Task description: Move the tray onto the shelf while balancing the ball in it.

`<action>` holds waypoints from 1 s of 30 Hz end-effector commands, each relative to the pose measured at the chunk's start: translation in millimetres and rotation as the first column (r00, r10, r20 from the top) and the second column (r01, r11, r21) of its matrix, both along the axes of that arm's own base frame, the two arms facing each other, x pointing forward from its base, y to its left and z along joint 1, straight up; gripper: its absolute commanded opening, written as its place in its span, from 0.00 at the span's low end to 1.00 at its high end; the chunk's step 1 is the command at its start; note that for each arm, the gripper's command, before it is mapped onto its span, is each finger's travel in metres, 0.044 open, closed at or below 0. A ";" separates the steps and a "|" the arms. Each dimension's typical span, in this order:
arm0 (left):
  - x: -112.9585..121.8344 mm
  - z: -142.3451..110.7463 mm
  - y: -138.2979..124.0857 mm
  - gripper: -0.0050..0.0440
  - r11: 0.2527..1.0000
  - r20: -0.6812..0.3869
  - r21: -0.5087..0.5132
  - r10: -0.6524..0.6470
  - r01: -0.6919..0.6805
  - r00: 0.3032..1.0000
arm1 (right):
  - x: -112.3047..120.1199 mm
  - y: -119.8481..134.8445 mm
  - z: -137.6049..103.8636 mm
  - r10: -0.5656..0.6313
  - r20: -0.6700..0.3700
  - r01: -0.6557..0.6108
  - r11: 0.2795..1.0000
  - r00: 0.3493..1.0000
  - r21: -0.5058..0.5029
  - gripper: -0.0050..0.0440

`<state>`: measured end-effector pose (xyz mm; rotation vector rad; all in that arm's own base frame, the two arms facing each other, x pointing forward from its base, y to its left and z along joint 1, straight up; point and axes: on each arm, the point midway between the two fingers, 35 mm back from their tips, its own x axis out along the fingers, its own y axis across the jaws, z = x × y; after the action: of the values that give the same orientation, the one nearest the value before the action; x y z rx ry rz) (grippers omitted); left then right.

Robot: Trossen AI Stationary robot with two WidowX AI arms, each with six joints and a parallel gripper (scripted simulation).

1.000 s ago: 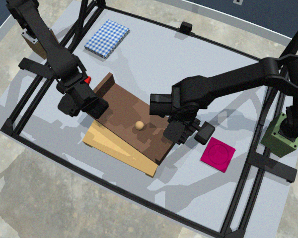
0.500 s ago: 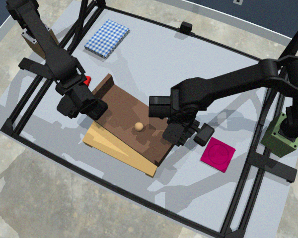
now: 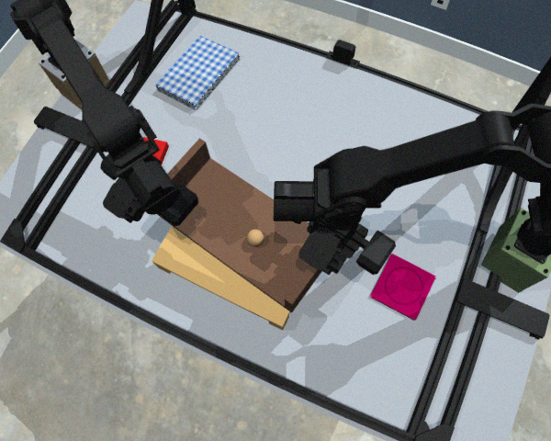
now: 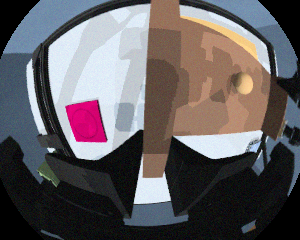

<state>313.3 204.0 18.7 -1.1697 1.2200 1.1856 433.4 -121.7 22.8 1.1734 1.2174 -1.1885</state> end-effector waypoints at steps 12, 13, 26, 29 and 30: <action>-0.7 0.9 6.5 0.14 1.000 0.000 0.008 0.000 0.000 1.000 | 1.2 -6.3 2.3 0.001 0.002 -0.001 1.000 1.000 -0.008 0.14; -0.7 0.5 6.7 0.14 1.000 -0.001 0.018 0.000 0.000 1.000 | 1.3 -6.4 2.7 0.001 0.004 -0.001 1.000 1.000 -0.018 0.14; -1.3 1.8 11.1 0.14 1.000 0.003 -0.017 0.000 0.000 1.000 | 2.2 -10.8 1.4 0.001 -0.003 -0.001 1.000 1.000 0.017 0.14; -1.4 1.0 12.1 0.14 1.000 -0.001 0.011 0.000 0.000 1.000 | 2.3 -11.8 2.2 0.001 0.004 -0.001 1.000 1.000 -0.011 0.14; -1.5 0.5 12.4 0.14 1.000 -0.001 0.019 0.000 0.000 1.000 | 2.5 -12.0 2.7 0.001 0.004 -0.001 1.000 1.000 -0.019 0.14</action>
<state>311.8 213.4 19.0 -1.1788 1.2279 1.1797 435.7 -131.1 22.1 1.1810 1.2269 -1.1837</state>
